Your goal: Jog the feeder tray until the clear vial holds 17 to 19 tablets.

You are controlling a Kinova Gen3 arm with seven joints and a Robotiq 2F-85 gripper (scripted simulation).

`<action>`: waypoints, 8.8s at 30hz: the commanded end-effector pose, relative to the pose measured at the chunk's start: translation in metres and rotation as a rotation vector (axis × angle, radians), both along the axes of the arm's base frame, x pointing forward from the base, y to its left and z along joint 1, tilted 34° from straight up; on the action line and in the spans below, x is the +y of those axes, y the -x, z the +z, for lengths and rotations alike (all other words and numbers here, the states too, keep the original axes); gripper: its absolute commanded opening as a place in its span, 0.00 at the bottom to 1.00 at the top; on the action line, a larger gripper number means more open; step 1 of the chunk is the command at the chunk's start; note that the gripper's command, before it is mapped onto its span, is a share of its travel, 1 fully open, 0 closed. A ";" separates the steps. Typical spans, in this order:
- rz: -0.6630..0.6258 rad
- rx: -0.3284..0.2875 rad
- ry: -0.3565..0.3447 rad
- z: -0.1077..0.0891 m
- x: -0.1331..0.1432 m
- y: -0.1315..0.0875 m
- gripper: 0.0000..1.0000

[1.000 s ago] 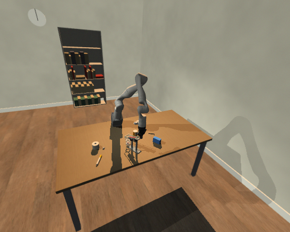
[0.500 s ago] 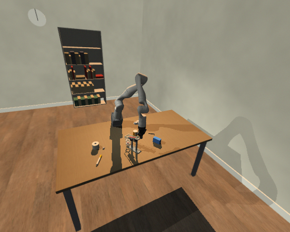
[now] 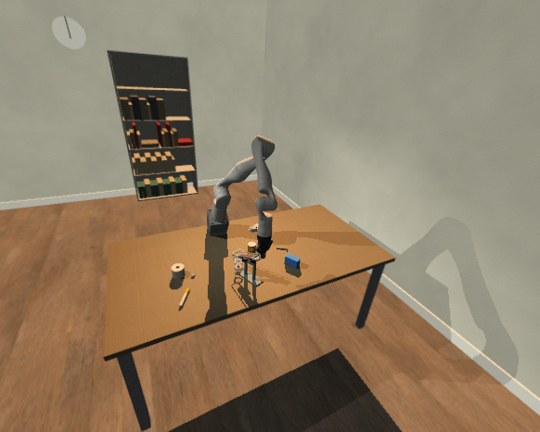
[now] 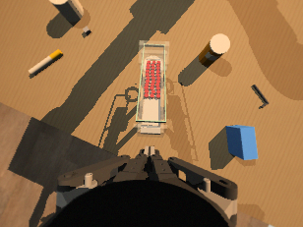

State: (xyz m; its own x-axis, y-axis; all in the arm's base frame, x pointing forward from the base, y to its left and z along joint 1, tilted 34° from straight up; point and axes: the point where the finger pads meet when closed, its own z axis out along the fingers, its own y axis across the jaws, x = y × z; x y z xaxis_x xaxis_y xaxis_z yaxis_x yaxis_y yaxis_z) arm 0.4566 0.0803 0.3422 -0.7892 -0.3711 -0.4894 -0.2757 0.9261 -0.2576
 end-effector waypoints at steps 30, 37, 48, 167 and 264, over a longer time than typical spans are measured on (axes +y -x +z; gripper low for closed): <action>0.000 -0.001 0.000 -0.009 -0.005 0.006 0.00; 0.000 -0.001 0.000 0.000 0.000 0.000 0.00; 0.000 -0.001 0.000 -0.004 -0.002 0.003 0.00; 0.000 -0.001 0.000 0.000 0.000 0.000 0.00; 0.000 -0.001 0.000 -0.011 -0.005 0.007 0.00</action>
State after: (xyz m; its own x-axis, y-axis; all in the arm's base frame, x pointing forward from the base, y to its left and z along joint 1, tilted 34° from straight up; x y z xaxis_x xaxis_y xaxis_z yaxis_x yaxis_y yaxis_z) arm 0.4551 0.0763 0.3381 -0.7861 -0.3723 -0.4934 -0.2732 0.9253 -0.2630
